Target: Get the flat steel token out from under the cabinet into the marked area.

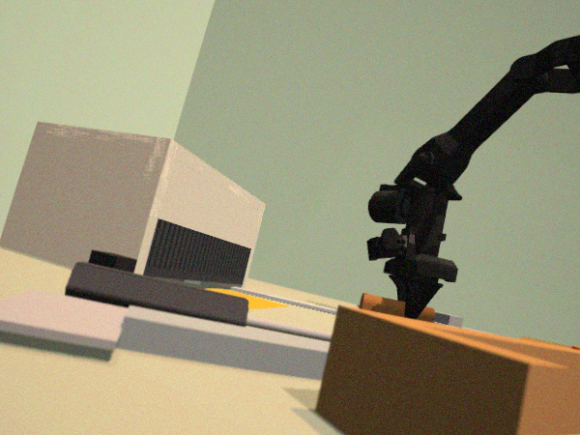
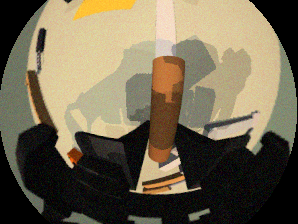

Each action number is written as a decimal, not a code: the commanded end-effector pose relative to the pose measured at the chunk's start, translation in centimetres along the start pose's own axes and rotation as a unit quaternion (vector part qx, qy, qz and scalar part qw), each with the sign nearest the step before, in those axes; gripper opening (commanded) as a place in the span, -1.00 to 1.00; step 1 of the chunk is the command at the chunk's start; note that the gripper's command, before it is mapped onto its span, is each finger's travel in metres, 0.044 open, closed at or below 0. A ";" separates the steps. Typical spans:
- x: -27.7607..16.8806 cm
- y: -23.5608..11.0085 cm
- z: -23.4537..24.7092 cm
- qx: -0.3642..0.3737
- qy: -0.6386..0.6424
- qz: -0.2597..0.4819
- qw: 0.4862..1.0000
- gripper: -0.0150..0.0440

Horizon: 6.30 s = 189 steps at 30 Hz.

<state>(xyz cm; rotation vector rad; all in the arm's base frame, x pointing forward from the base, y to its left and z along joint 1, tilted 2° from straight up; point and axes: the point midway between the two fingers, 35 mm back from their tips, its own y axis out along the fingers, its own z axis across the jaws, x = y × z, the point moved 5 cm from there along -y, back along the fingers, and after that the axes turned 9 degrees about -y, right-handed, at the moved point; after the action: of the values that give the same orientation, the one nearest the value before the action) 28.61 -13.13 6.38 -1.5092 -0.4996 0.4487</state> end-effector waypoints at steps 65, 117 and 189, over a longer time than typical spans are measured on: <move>9.1 -0.2 -1.7 -0.001 0.000 -0.001 1.000 -0.49; 13.5 -0.1 -2.3 -0.001 0.000 -0.003 1.000 -0.49; 14.8 0.0 5.0 0.002 0.000 -0.004 1.000 -0.49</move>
<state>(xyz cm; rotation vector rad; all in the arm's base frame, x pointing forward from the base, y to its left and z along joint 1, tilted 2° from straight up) 38.28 -1.19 7.02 -1.5095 -0.5023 0.4296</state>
